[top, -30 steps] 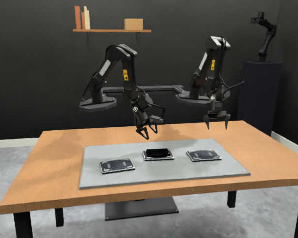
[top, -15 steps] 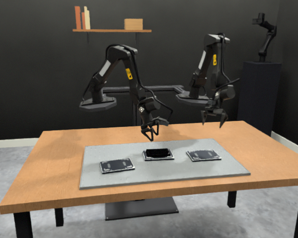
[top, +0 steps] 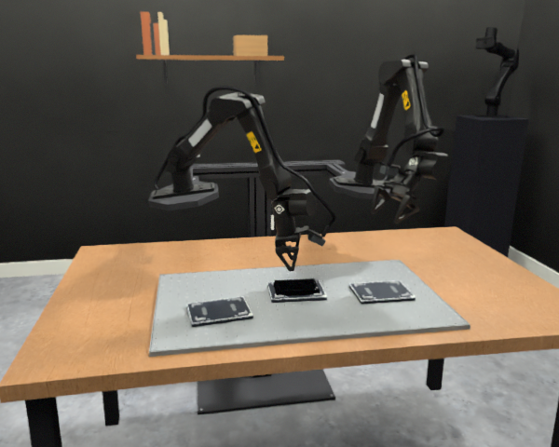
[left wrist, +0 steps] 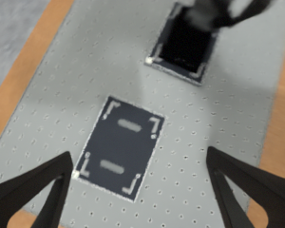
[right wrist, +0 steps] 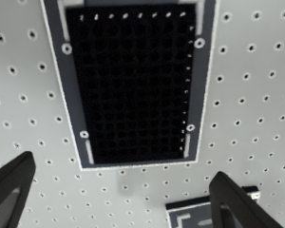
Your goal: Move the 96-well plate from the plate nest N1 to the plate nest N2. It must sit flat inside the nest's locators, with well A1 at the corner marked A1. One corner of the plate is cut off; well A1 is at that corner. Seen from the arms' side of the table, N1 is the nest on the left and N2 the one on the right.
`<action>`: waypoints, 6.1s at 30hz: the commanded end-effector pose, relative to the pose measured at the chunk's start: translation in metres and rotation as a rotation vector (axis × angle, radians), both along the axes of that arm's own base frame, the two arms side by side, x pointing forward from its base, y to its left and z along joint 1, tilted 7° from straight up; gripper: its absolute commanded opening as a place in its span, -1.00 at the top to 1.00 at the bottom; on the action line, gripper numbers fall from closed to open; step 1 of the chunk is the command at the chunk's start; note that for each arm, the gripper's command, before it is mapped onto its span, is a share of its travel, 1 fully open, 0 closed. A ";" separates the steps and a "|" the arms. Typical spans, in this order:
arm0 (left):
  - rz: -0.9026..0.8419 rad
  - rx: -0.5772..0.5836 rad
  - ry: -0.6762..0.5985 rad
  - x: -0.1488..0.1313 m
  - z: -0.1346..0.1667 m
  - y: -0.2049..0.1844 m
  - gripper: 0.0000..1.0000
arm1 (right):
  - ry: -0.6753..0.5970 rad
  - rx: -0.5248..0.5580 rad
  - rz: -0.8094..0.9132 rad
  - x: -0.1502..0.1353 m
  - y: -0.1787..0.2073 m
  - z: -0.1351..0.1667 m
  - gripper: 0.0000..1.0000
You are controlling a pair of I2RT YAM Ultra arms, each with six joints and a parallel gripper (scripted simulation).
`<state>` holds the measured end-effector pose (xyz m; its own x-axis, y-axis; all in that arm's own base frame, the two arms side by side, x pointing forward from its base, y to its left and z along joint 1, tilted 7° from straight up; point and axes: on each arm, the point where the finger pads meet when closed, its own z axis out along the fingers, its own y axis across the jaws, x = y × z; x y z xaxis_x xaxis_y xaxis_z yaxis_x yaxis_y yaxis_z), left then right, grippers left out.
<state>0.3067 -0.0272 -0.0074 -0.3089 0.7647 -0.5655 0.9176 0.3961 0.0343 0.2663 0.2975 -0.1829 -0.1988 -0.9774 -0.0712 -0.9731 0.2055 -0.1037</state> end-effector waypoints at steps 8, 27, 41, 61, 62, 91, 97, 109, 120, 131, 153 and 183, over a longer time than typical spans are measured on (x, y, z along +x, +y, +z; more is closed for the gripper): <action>-0.333 -0.175 -0.042 -0.025 0.081 -0.027 -1.00 | 0.068 -0.186 0.190 0.006 0.008 -0.011 -1.00; -0.334 -0.157 -0.070 -0.018 0.086 -0.024 -1.00 | 0.055 -0.161 0.186 0.009 0.015 -0.025 -1.00; -0.334 -0.157 -0.070 -0.018 0.086 -0.024 -1.00 | 0.048 -0.154 0.183 0.015 0.014 -0.041 -1.00; -0.334 -0.157 -0.070 -0.018 0.086 -0.024 -1.00 | 0.056 -0.162 0.181 0.015 0.009 -0.065 -1.00; -0.334 -0.157 -0.070 -0.018 0.086 -0.024 -1.00 | 0.057 -0.163 0.181 0.015 0.009 -0.065 -1.00; -0.334 -0.157 -0.070 -0.018 0.086 -0.024 -1.00 | 0.073 -0.167 0.182 0.007 0.006 -0.057 -0.56; -0.334 -0.157 -0.070 -0.018 0.086 -0.024 -1.00 | 0.074 -0.168 0.181 0.003 0.009 -0.029 -0.56; -0.213 0.024 -0.122 0.037 0.030 -0.033 -1.00 | 0.012 -0.153 0.266 0.047 -0.039 -0.017 -0.56; -0.022 0.098 -0.179 0.059 -0.056 -0.121 -1.00 | 0.043 -0.169 0.235 0.085 -0.153 -0.001 -0.56; 0.019 0.020 -0.261 0.032 -0.079 -0.196 -1.00 | 0.051 -0.163 0.201 0.104 -0.196 0.006 -0.56; 0.254 -0.402 -0.315 -0.048 -0.057 -0.282 -1.00 | 0.070 -0.185 0.357 0.109 -0.224 0.007 -0.56; 0.226 -0.397 -0.297 -0.060 -0.062 -0.286 -1.00 | 0.059 -0.186 0.346 0.107 -0.225 -0.012 -0.56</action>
